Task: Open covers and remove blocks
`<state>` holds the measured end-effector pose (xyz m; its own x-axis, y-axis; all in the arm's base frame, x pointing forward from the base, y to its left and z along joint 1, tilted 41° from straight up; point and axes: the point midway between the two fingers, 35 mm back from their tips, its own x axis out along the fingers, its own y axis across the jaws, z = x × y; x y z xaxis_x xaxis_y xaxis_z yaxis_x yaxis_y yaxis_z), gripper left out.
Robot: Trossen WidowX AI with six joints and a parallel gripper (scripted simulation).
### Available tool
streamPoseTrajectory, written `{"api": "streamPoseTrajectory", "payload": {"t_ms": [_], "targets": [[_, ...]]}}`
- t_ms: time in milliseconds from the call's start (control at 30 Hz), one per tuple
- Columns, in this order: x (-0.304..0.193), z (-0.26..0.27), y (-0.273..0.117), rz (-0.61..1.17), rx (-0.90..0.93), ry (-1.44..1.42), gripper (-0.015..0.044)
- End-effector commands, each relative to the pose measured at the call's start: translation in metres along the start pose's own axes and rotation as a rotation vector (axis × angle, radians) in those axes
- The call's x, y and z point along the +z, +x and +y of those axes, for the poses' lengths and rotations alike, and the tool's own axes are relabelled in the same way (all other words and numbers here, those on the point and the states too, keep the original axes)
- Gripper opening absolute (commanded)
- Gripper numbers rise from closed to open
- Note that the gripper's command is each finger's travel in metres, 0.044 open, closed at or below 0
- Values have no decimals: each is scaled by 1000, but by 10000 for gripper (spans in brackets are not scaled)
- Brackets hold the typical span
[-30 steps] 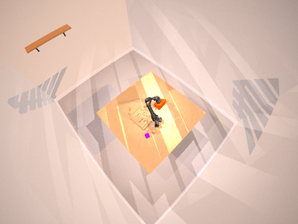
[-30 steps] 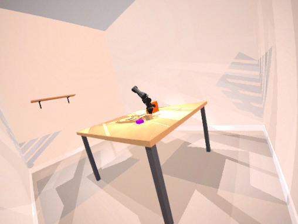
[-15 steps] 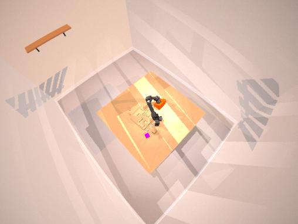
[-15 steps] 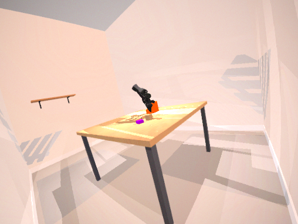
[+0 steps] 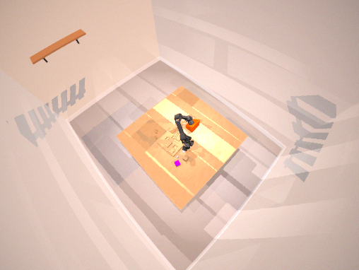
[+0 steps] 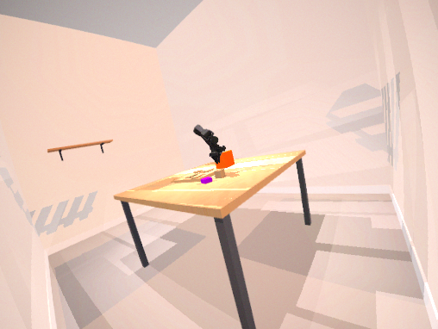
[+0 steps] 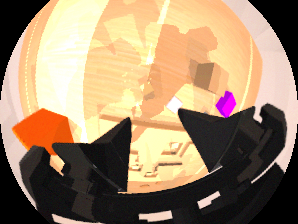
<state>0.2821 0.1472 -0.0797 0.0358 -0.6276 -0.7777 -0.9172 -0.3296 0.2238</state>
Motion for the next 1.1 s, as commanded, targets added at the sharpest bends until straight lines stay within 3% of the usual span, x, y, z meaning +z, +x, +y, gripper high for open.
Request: {"api": "streamPoseTrajectory", "payload": {"t_ms": [0, 233, 800, 1067], "targets": [[-28, 1, -4, -7, -5, 363, 178], [-70, 8, -7, -16, -6, 979, 0], [-162, 45, -6, -9, -12, 2476, 0], [-189, 63, -4, -1, -26, 2972, 0]]}}
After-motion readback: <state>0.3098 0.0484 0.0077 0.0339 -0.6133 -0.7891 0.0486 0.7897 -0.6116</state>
